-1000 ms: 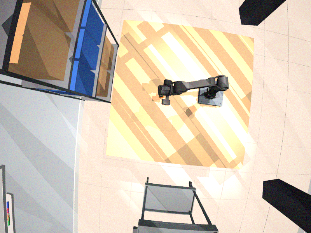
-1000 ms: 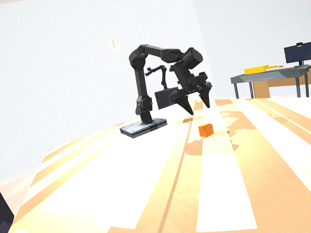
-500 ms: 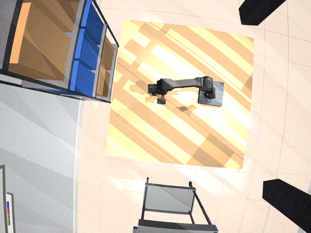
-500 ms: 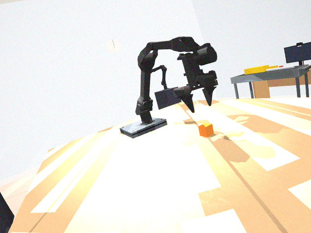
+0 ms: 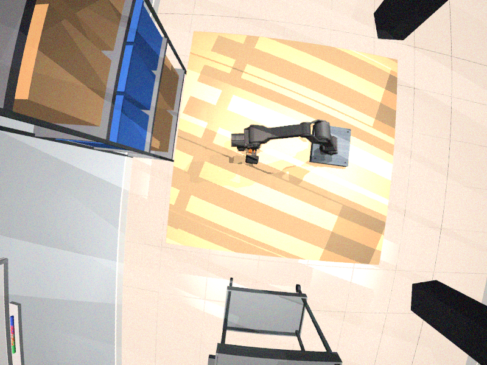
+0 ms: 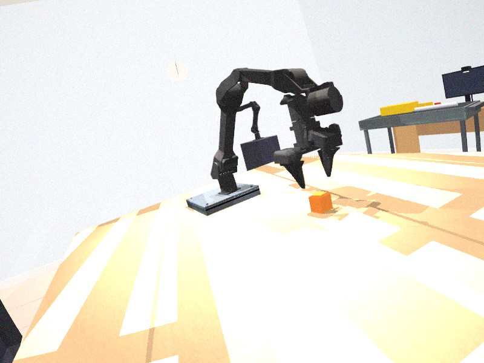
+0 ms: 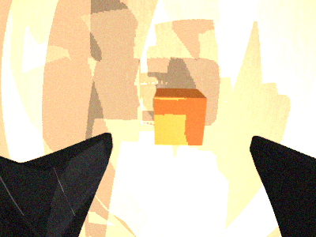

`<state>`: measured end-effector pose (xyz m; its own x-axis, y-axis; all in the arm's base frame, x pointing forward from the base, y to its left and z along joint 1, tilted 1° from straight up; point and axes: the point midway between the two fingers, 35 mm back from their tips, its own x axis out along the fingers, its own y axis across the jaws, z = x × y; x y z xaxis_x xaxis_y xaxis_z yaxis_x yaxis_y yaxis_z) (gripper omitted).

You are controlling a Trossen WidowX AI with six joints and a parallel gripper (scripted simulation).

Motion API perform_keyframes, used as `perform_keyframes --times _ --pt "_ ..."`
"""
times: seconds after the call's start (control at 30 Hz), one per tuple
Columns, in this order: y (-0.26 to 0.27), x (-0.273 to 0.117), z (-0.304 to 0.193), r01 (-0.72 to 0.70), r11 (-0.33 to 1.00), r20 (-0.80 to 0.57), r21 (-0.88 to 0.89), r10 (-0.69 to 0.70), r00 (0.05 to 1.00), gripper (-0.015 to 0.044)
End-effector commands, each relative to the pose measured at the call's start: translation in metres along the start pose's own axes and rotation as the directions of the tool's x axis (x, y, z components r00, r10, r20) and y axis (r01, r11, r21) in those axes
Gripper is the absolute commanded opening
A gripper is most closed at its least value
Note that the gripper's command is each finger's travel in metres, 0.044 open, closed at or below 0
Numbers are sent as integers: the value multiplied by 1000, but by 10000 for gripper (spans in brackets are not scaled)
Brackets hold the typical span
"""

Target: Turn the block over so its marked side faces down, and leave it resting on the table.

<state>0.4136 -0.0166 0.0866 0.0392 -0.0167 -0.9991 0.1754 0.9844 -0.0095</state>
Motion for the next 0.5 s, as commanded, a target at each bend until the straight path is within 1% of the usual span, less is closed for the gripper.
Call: perform_keyframes --times 0.0,0.47 --pt "0 13 -2 -4 1000 -5 -3 4 1000 440" --pt "0 30 -1 -4 1000 -5 -3 4 1000 440"
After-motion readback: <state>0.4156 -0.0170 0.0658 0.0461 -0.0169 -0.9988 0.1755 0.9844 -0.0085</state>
